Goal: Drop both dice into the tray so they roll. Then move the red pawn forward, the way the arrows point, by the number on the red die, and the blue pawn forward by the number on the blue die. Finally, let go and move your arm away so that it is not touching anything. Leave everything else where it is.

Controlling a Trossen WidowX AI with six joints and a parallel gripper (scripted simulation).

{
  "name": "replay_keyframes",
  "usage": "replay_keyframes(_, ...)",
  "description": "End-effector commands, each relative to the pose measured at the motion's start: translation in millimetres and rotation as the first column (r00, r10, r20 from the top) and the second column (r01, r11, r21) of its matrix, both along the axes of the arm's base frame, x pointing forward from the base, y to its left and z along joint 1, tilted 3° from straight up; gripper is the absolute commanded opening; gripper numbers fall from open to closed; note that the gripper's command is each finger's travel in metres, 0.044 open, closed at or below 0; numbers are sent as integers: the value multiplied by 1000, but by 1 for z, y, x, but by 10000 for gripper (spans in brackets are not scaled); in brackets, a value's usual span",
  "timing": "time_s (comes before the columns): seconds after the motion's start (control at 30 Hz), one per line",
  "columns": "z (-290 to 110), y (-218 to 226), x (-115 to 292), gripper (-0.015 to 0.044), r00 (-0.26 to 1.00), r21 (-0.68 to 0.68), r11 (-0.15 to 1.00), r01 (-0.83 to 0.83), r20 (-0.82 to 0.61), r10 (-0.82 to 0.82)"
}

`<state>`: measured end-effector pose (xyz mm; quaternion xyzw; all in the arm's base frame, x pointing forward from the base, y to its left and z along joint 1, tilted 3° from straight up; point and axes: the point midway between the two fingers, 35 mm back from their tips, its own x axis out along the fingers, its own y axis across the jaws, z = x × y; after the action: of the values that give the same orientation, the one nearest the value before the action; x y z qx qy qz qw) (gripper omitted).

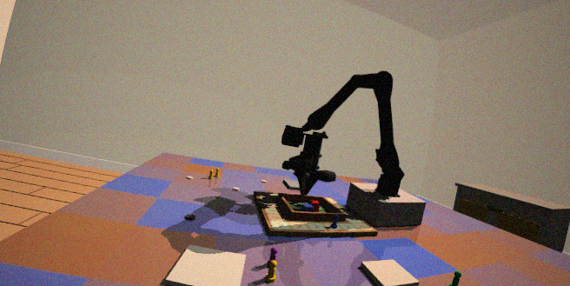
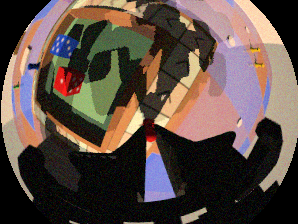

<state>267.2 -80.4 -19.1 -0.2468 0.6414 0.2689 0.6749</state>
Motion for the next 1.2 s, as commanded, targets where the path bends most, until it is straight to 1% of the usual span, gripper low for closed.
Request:
replay_keyframes(0.0, -2, 1, -1, 15, 1000, 7, 1000, 3, -4, -3)
replay_keyframes(0.07, -2, 1, -1, 2, 1000, 7, 1000, 3, -4, -3)
replay_keyframes(0.2, 8, 0, 1, 0, 1000, 7, 1000, 3, -4, -3)
replay_keyframes(0.47, 63, -3, 6, 0, 1000, 6, 1000, 3, -3, -3)
replay_keyframes(0.77, 124, -2, -3, 0, 1000, 6, 1000, 3, -3, -3)
replay_keyframes(0.97, 122, -2, 0, 0, 1000, 6, 1000, 3, -3, -3)
replay_keyframes(1.17, 92, -1, 20, 0, 1000, 6, 1000, 3, -2, -3)
